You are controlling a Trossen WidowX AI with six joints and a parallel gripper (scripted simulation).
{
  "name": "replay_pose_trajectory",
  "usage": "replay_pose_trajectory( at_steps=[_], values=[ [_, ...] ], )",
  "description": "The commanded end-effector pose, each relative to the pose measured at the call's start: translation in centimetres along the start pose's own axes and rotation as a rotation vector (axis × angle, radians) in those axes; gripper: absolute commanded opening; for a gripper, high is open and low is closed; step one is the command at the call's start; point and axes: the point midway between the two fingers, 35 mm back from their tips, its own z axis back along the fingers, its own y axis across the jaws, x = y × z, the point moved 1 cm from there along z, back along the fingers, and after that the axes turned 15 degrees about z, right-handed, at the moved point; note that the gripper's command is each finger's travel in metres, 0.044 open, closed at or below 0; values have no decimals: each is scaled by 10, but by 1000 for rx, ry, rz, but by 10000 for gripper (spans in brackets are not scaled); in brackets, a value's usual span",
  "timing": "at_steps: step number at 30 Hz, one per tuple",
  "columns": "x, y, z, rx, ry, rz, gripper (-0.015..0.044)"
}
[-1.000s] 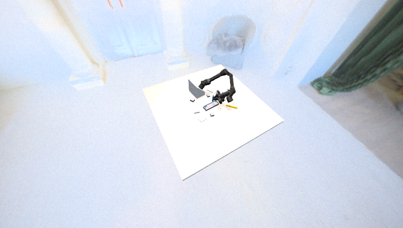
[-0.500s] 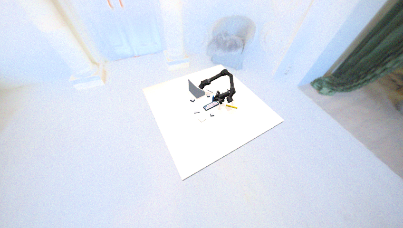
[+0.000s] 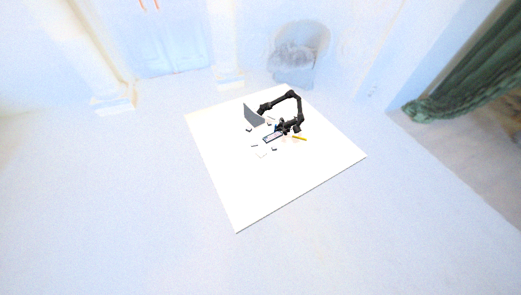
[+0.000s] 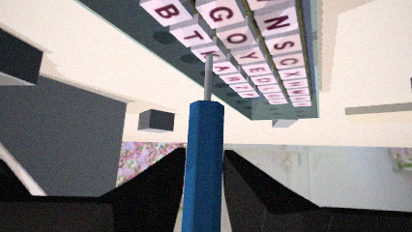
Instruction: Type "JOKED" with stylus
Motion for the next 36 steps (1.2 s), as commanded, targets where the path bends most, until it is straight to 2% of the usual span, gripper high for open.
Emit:
replay_pose_trajectory(
  at_steps=[1, 16, 25, 31, 34, 36],
  values=[
    [2, -1, -1, 1, -3, -4, 81],
    [3, -1, -2, 1, -3, -4, 81],
    [-28, 7, 16, 1, -1, -5, 81],
    [-27, 7, 14, 6, -5, -12, 85],
    [-27, 7, 14, 6, -5, -12, 65],
    [-29, 4, 13, 5, -4, -11, 12]
  ],
)
